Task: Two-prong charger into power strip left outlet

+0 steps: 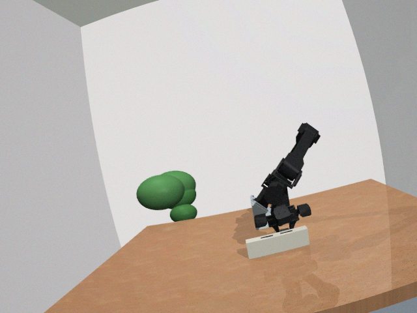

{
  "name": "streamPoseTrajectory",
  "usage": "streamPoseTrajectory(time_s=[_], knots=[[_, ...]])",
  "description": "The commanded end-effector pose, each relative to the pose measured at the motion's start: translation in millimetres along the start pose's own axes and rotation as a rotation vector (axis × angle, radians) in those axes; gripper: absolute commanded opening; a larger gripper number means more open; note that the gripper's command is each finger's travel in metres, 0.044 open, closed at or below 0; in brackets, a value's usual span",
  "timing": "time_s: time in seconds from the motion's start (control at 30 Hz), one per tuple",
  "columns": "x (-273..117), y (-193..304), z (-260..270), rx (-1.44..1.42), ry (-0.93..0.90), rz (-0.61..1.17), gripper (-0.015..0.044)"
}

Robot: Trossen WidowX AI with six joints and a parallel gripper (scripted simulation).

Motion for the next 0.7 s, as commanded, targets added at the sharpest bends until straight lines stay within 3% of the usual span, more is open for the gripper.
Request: streamPoseTrajectory(time_s=[0.0,0.67], knots=[[-0.2,-10.3,1.9,-0.028,0.002,-0.025,0.0],[0.2,-8.3,1.9,-0.028,0.002,-0.025,0.0]])
Point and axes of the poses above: the point midway between the two fingers, 35 mm back from their tips, its own x axis out along the fingers, its own z axis across the jaws, y = z × x, the point moved 10 cm from there along -x, back along the fingers
